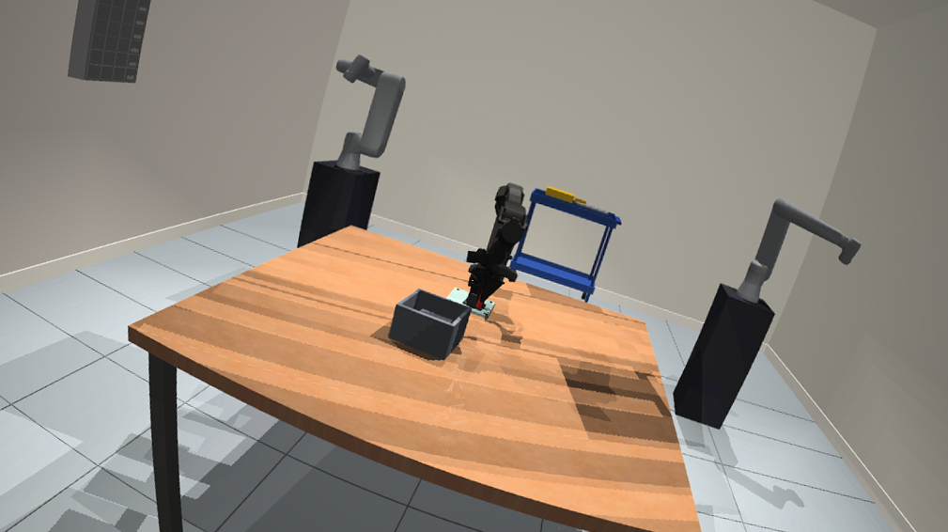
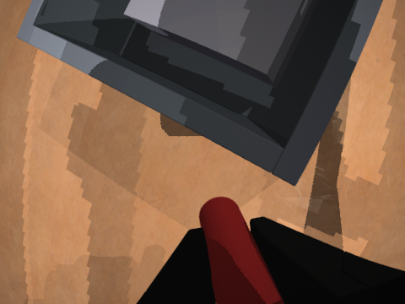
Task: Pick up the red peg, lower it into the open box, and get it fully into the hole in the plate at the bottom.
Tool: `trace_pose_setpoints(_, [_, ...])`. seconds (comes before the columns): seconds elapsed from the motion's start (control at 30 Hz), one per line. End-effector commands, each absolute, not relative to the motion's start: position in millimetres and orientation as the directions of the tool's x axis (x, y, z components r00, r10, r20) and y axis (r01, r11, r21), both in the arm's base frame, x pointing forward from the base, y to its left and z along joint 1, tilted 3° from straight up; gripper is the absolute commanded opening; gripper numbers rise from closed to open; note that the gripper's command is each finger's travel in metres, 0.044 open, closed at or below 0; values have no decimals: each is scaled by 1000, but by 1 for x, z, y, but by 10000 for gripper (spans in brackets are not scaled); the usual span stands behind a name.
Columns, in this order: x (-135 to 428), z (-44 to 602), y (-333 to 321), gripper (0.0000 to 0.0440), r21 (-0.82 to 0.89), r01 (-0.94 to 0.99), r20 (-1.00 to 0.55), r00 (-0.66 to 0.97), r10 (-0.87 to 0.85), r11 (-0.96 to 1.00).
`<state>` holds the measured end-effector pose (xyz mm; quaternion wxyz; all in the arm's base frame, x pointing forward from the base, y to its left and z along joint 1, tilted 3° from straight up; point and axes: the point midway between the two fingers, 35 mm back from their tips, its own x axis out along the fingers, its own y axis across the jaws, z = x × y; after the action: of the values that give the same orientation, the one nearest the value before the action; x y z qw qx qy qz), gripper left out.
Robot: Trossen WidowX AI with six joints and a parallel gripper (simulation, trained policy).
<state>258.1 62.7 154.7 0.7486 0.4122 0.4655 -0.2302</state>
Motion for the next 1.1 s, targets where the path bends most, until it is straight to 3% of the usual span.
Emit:
trace_pose_setpoints(0.0, [268,158,53,0,404,736,-881,473,14,544])
trace_pose_setpoints(1.07, [323,126,-19,17,344,835,-907,414,-79,429])
